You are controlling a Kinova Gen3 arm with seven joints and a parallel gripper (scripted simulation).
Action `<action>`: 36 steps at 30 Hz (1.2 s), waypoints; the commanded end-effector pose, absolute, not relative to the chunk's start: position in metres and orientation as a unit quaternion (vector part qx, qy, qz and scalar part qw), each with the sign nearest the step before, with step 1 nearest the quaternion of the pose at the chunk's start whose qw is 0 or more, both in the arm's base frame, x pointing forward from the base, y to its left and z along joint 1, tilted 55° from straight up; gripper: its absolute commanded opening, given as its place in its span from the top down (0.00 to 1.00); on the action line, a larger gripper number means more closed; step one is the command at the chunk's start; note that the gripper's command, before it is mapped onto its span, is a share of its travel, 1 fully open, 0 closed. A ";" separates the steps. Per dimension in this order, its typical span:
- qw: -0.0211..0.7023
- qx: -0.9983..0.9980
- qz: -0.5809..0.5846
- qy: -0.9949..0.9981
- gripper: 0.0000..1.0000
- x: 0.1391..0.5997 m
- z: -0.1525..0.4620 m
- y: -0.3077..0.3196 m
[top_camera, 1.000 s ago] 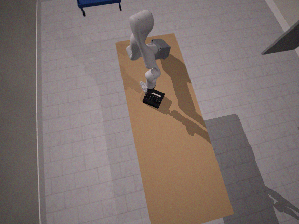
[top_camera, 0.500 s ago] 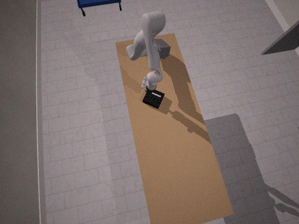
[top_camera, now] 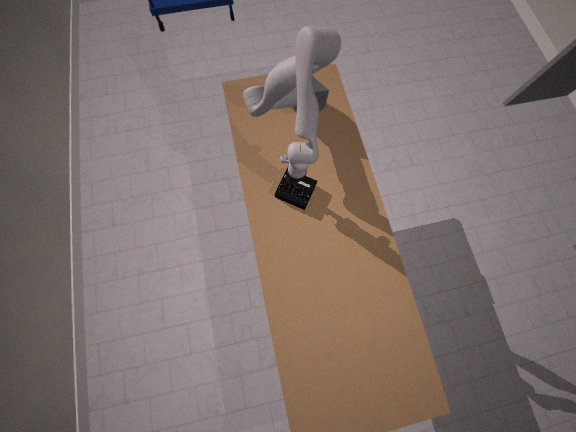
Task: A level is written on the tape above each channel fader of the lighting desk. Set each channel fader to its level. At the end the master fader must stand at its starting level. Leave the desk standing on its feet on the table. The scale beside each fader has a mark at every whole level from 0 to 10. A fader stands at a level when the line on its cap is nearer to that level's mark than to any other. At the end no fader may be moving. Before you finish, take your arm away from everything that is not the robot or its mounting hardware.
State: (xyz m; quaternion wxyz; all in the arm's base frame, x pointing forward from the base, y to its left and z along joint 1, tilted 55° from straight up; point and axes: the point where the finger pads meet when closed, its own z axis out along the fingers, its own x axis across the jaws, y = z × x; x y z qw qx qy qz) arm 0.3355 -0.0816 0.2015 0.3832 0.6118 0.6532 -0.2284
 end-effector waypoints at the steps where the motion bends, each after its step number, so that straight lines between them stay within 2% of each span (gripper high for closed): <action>1: 0.406 0.644 -0.213 0.613 1.00 0.344 0.201 -0.081; 20: 0.458 0.792 -0.033 0.403 1.00 0.397 0.189 -0.050; 36: 0.461 0.812 0.008 0.358 1.00 0.411 0.188 -0.043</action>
